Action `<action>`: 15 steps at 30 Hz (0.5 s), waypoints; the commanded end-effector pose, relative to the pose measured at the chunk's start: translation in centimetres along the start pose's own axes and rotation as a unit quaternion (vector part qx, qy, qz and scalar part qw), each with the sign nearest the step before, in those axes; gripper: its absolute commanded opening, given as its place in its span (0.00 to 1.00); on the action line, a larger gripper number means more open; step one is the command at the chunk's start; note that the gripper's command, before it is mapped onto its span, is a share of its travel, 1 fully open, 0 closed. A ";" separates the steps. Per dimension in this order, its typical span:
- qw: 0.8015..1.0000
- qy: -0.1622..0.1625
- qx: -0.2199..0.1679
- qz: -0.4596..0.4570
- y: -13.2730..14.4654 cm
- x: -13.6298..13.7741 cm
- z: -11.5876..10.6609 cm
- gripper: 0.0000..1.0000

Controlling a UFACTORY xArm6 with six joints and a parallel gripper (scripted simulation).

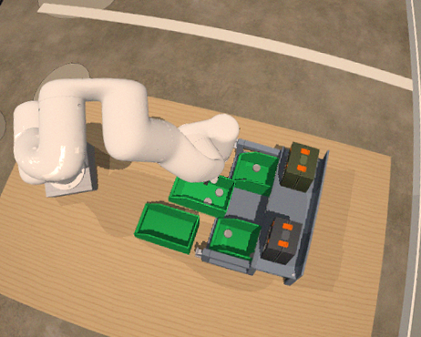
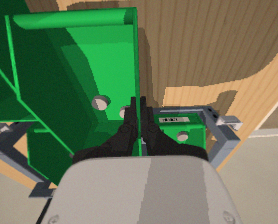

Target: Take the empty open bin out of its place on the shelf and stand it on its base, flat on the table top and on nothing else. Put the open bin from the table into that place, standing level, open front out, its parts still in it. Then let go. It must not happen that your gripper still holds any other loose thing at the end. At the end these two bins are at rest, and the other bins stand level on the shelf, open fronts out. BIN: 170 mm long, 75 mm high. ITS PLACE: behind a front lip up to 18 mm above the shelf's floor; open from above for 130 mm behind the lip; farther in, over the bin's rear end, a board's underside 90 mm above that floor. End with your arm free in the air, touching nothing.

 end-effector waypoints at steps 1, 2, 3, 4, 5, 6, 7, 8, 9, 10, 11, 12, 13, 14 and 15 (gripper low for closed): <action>1.000 0.001 -0.002 0.000 0.4 0.1 -0.2 0.00; 1.000 0.001 -0.002 0.000 0.5 0.1 -0.2 0.00; 1.000 0.001 -0.002 0.000 0.7 0.1 -0.2 0.00; 1.000 0.001 -0.002 0.000 0.8 0.1 -0.2 0.00; 1.000 0.001 -0.002 0.000 0.9 0.1 -0.2 0.00; 1.000 0.001 -0.002 0.000 1.0 0.1 -0.2 0.00; 1.000 0.001 -0.002 0.000 1.2 0.1 -0.2 0.00; 1.000 0.001 -0.002 0.000 1.3 0.1 -0.3 0.00; 1.000 0.001 -0.002 0.000 1.4 0.1 -0.3 0.00; 1.000 0.001 -0.002 0.000 1.5 0.1 -0.3 0.00; 1.000 0.001 -0.002 0.000 1.7 0.1 -0.3 0.00; 1.000 0.001 -0.002 0.000 1.8 0.1 -0.3 0.00; 1.000 0.001 -0.002 0.000 1.9 0.1 -0.3 0.00; 1.000 0.001 -0.002 0.000 2.0 0.2 -0.3 0.00; 1.000 0.001 -0.002 0.000 2.1 0.2 -0.3 0.00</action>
Point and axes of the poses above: the point where the finger pads meet when closed, its own z axis out along the fingers, its own x axis across the jaws, y = z × x, the point moved 6 cm from there along -z, back along the fingers, and after that the axes turned 3 degrees about z, right-handed, at the moved point
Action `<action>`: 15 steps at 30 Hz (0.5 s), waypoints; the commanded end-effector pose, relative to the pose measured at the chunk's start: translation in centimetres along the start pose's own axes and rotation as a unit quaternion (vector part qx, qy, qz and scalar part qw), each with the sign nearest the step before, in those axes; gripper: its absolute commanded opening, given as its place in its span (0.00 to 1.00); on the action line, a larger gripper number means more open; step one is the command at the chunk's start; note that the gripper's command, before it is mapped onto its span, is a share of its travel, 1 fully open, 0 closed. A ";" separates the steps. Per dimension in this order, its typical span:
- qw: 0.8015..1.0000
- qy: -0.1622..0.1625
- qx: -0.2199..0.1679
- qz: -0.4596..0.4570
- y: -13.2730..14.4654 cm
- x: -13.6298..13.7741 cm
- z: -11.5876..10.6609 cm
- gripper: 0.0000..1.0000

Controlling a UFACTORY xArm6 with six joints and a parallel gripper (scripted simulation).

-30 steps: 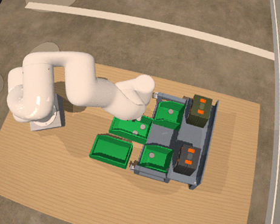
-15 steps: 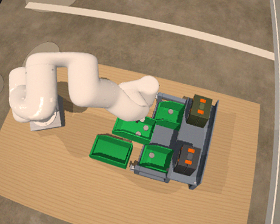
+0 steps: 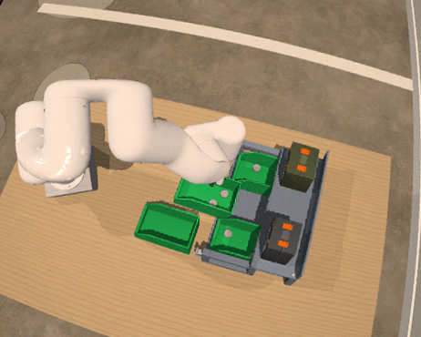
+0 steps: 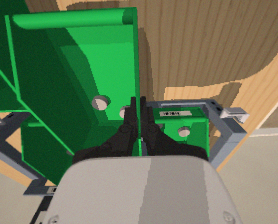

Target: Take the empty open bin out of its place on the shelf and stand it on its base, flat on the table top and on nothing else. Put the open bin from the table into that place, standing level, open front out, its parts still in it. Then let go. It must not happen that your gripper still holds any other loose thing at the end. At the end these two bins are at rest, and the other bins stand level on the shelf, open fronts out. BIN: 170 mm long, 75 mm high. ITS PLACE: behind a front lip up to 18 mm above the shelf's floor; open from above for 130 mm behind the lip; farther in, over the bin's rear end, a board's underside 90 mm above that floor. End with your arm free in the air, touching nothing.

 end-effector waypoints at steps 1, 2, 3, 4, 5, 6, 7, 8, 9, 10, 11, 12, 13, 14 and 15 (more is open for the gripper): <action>1.000 0.001 -0.002 0.000 0.7 0.1 -0.2 0.00; 1.000 0.001 -0.002 0.000 0.7 0.1 -0.2 0.00; 1.000 0.001 -0.002 0.000 0.7 0.1 -0.2 0.00; 1.000 0.001 -0.002 0.000 0.8 0.1 -0.2 0.00; 1.000 0.001 -0.002 0.000 0.9 0.1 -0.2 0.00; 1.000 0.001 -0.002 0.000 1.0 0.1 -0.2 0.00; 1.000 0.001 -0.002 0.000 1.1 0.1 -0.2 0.00; 1.000 0.001 -0.002 0.000 1.3 0.1 -0.3 0.00; 1.000 0.001 -0.002 0.000 1.4 0.1 -0.3 0.00; 1.000 0.001 -0.002 0.000 1.5 0.1 -0.3 0.00; 1.000 0.001 -0.002 0.000 1.6 0.1 -0.3 0.00; 1.000 0.001 -0.002 0.000 1.7 0.1 -0.3 0.00; 1.000 0.001 -0.002 0.000 1.8 0.1 -0.3 0.00; 1.000 0.001 -0.002 0.000 1.9 0.1 -0.3 0.00; 1.000 0.001 -0.002 0.000 2.0 0.1 -0.3 0.00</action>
Point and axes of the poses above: the point where the finger pads meet when closed, its own z axis out along the fingers, its own x axis across the jaws, y = z × x, the point moved 6 cm from there along -z, back along the fingers, and after that the axes turned 3 degrees about z, right-handed, at the moved point
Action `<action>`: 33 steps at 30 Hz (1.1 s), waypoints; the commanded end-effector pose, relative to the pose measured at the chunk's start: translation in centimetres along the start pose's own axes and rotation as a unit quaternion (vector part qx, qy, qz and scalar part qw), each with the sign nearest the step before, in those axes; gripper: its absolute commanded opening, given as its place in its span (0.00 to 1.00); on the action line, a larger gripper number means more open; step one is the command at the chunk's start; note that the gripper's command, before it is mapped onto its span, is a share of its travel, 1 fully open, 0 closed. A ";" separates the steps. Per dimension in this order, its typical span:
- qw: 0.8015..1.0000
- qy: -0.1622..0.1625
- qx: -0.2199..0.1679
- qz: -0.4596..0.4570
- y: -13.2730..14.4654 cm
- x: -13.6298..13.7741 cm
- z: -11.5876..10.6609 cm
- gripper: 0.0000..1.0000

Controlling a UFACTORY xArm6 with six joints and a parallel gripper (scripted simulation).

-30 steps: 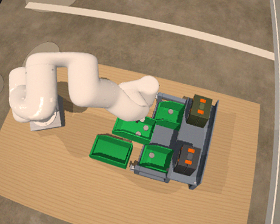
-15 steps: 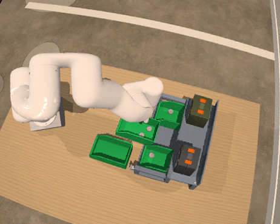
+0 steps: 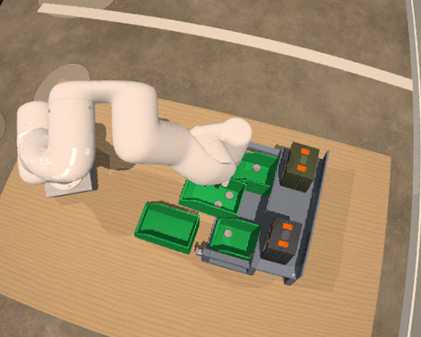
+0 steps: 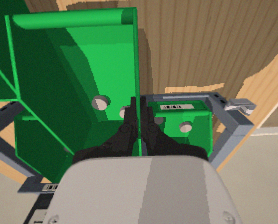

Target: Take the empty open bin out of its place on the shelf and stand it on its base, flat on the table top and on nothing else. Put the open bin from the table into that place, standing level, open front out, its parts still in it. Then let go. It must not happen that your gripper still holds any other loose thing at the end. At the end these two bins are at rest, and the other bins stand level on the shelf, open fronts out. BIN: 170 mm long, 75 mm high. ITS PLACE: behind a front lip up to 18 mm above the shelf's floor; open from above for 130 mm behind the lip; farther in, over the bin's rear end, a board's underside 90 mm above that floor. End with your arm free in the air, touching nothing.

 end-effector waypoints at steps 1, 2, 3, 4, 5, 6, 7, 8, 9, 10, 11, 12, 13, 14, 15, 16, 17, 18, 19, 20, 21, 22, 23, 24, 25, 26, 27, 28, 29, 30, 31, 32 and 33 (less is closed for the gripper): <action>1.000 0.001 -0.002 0.000 0.6 0.1 -0.2 0.00; 1.000 0.001 -0.002 0.000 0.7 0.1 -0.2 0.00; 1.000 0.001 -0.002 0.000 0.8 0.1 -0.2 0.00; 1.000 0.001 -0.002 0.000 0.8 0.1 -0.2 0.00; 1.000 0.001 -0.002 0.000 0.8 0.1 -0.2 0.00; 1.000 0.001 -0.002 0.000 0.9 0.1 -0.2 0.00; 1.000 0.001 -0.002 0.000 1.0 0.1 -0.2 0.00; 1.000 0.001 -0.002 0.000 1.1 0.1 -0.3 0.00; 1.000 0.001 -0.002 0.000 1.2 0.1 -0.3 0.00; 1.000 0.001 -0.002 0.000 1.3 0.1 -0.3 0.00; 1.000 0.001 -0.002 0.000 1.3 0.1 -0.3 0.00; 1.000 0.001 -0.002 0.000 1.4 0.1 -0.3 0.00; 1.000 0.001 -0.002 0.000 1.5 0.1 -0.3 0.00; 1.000 0.001 -0.002 0.000 1.6 0.1 -0.3 0.00; 1.000 0.001 -0.002 0.000 1.7 0.1 -0.3 0.00; 1.000 0.001 -0.002 0.000 1.7 0.1 -0.3 0.00; 1.000 0.001 -0.002 0.000 1.8 0.1 -0.3 0.00; 1.000 0.001 -0.002 0.000 1.9 0.1 -0.3 0.00; 1.000 0.001 -0.002 0.000 2.0 0.1 -0.3 0.00; 1.000 0.001 -0.002 0.000 2.0 0.1 -0.3 0.00; 1.000 0.001 -0.002 0.000 2.0 0.1 -0.3 0.00; 1.000 0.001 -0.002 0.000 2.0 0.1 -0.3 0.00; 1.000 0.001 -0.002 0.000 2.1 0.2 -0.4 0.00; 1.000 0.001 -0.002 0.000 2.1 0.2 -0.4 0.00; 1.000 0.001 -0.002 0.000 2.2 0.2 -0.4 0.00; 1.000 0.001 -0.002 0.000 2.2 0.2 -0.4 0.00; 1.000 0.001 -0.002 0.000 2.3 0.2 -0.4 0.00; 1.000 0.001 -0.002 0.000 2.3 0.2 -0.4 0.00; 1.000 0.001 -0.002 0.000 2.4 0.2 -0.4 0.00; 1.000 0.001 -0.002 0.000 2.4 0.2 -0.4 0.00; 1.000 0.001 -0.002 0.000 2.5 0.2 -0.4 0.00; 1.000 0.001 -0.002 0.000 2.5 0.2 -0.4 0.00; 1.000 0.001 -0.002 0.000 2.6 0.2 -0.4 0.00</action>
Point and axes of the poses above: the point where the finger pads meet when closed, its own z axis out along the fingers, its own x axis across the jaws, y = z × x, the point moved 6 cm from there along -z, back along the fingers, and after that the axes turned 3 degrees about z, right-handed, at the moved point
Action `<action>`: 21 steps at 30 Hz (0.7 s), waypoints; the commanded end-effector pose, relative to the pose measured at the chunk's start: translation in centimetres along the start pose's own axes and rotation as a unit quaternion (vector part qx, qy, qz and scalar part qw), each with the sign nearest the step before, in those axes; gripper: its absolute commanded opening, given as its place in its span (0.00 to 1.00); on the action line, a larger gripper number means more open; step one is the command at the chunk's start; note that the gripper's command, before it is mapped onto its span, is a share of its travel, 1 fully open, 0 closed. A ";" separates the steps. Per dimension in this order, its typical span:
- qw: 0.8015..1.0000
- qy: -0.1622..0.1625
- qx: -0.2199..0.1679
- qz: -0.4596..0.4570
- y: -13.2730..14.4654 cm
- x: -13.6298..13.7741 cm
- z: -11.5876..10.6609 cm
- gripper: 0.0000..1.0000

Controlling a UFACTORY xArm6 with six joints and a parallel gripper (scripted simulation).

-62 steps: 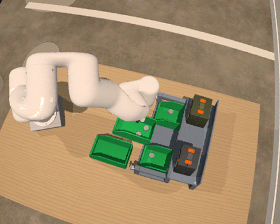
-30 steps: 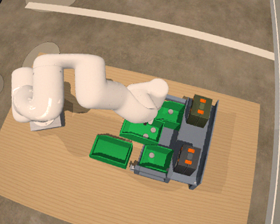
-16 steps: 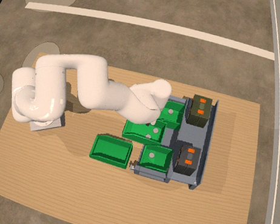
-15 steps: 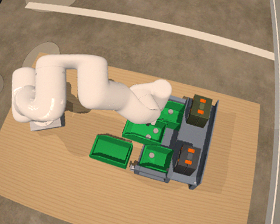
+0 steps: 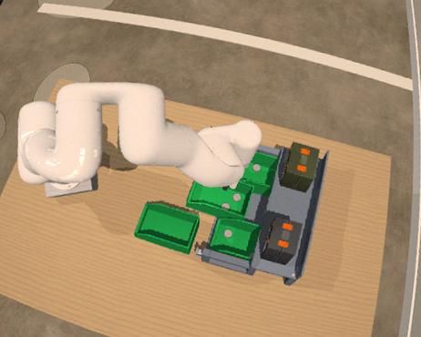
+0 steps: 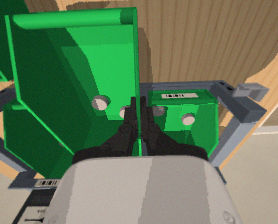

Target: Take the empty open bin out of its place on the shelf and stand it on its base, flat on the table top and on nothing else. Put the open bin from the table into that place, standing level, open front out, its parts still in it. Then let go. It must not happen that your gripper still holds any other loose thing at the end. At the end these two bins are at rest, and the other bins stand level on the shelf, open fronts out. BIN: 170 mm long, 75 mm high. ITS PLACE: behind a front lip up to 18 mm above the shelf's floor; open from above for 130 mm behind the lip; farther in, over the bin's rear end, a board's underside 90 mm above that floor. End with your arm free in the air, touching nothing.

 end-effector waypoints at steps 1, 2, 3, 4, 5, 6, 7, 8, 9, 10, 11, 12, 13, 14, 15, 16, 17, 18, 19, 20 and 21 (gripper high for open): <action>1.000 0.001 -0.002 0.000 0.3 0.1 -0.2 0.00; 1.000 0.001 -0.002 0.000 0.3 0.1 -0.2 0.00; 1.000 0.001 -0.002 0.000 0.4 0.1 -0.2 0.00; 1.000 0.001 -0.002 0.000 0.4 0.1 -0.2 0.00; 1.000 0.001 -0.002 0.000 0.4 0.1 -0.2 0.00; 1.000 0.001 -0.002 0.000 0.4 0.1 -0.2 0.00; 1.000 0.001 -0.002 0.000 0.4 0.1 -0.2 0.00; 1.000 0.001 -0.002 0.000 0.4 0.1 -0.2 0.00; 1.000 0.001 -0.002 0.000 0.5 0.1 -0.2 0.00; 1.000 0.001 -0.002 0.000 0.5 0.1 -0.2 0.00; 1.000 0.001 -0.002 0.000 0.5 0.1 -0.2 0.00; 1.000 0.001 -0.002 0.000 0.5 0.1 -0.2 0.00; 1.000 0.001 -0.002 0.000 0.5 0.1 -0.2 0.00; 1.000 0.001 -0.002 0.000 0.5 0.1 -0.2 0.00; 1.000 0.001 -0.002 0.000 0.5 0.1 -0.2 0.00; 1.000 0.001 -0.002 0.000 0.5 0.1 -0.2 0.00; 1.000 0.001 -0.002 0.000 0.6 0.1 -0.2 0.00; 1.000 0.001 -0.002 0.000 0.6 0.1 -0.2 0.00; 1.000 0.001 -0.002 0.000 0.6 0.1 -0.2 0.00; 1.000 0.001 -0.002 0.000 0.6 0.1 -0.2 0.00; 1.000 0.001 -0.002 0.000 0.6 0.1 -0.2 0.00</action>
Point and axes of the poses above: the point where the finger pads meet when closed, its own z axis out along the fingers, its own x axis across the jaws, y = z × x, the point moved 6 cm from there along -z, back along the fingers, and after that the axes turned 3 degrees about z, right-handed, at the moved point
